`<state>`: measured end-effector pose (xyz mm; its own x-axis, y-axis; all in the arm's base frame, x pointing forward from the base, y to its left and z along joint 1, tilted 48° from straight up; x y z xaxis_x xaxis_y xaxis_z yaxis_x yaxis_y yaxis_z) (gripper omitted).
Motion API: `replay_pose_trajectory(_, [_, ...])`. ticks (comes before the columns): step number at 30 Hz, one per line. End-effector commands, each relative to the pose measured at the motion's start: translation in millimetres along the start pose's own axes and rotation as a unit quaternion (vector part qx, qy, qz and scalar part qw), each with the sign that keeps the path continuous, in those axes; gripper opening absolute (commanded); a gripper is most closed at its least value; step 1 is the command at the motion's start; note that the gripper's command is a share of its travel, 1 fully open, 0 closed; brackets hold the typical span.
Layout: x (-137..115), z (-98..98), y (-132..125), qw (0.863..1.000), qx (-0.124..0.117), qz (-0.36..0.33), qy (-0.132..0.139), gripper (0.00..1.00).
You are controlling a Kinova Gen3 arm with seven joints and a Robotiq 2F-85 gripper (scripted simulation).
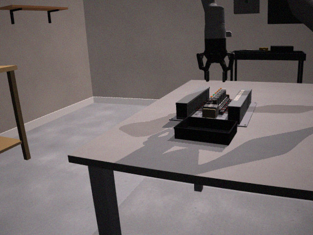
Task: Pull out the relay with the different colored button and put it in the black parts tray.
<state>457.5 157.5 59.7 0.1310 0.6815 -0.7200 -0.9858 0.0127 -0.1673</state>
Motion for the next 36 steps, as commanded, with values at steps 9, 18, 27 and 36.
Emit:
replay_pose_trajectory(9, [-0.2,-2.4,-2.6,1.0,-0.004,0.002,0.0,0.61])
replay_pose_trajectory(18, [-0.2,-2.4,-2.6,1.0,-0.004,0.002,0.0,0.61])
replay_pose_trajectory(27, [-0.2,-2.4,-2.6,1.0,-0.004,0.002,0.0,0.61])
replay_pose_trajectory(36, [-0.3,-9.3,-2.7,1.0,-0.004,0.002,0.0,0.61])
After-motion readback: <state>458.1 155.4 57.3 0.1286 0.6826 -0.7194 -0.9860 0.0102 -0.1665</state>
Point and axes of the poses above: the point where the finger pads meet when closed, its own z axis back along the fingers, its own y axis across the jaws, x = y × z, the point moved 2 cm from there along z, back along the fingers, and after that the axes turned 13 degrees about -z, right-handed, at the moved point
